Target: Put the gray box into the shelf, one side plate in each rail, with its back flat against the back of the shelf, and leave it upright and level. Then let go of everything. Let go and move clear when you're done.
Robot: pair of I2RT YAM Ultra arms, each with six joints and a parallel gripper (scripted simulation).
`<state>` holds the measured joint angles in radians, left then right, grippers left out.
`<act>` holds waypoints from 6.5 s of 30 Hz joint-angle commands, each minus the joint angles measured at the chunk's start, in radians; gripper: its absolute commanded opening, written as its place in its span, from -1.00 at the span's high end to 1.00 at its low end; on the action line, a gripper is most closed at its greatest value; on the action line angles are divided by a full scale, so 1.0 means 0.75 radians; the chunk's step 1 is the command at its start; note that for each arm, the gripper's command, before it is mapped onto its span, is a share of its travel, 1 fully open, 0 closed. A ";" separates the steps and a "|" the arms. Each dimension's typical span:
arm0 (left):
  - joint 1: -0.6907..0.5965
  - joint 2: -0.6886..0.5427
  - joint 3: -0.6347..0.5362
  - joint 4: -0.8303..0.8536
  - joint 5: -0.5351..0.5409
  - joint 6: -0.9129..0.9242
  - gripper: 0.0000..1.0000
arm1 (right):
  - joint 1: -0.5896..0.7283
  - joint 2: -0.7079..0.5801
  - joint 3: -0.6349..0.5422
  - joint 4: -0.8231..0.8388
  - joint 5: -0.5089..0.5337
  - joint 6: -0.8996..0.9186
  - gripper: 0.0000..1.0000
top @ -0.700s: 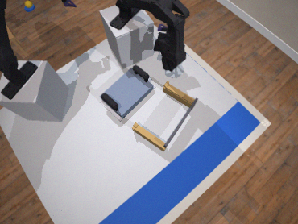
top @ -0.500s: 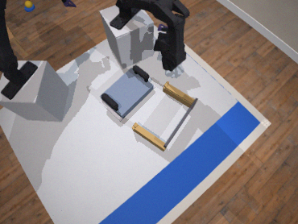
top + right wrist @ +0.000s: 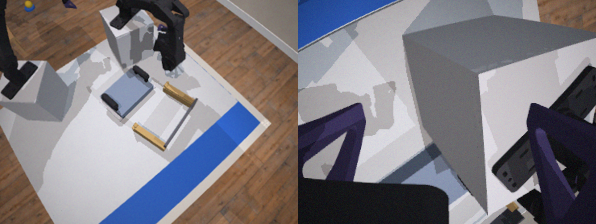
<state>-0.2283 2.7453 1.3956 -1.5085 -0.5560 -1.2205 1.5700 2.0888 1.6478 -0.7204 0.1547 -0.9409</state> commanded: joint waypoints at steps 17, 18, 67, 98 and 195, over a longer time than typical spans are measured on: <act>-0.125 -0.216 -0.203 0.392 0.148 0.188 -1.00 | -0.164 -0.072 -0.243 0.235 0.150 0.589 -1.00; -0.130 -0.225 -0.212 0.407 0.155 0.197 -1.00 | -0.172 -0.073 -0.256 0.245 0.156 0.613 -1.00; -0.464 -0.741 -0.737 1.366 0.542 0.709 -1.00 | -0.607 -0.157 -0.983 0.809 0.551 2.113 -1.00; -0.603 -0.929 -0.960 1.763 0.694 0.924 -1.00 | -0.949 0.100 -1.163 1.359 0.637 2.463 -1.00; -0.572 -0.670 -0.847 1.960 0.687 0.944 0.69 | -1.232 0.539 -0.911 1.641 0.541 2.205 0.69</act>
<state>-0.6735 2.3135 0.7212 0.0044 -0.0200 -0.5251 0.6647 2.5504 0.9352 0.5297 0.5247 0.7349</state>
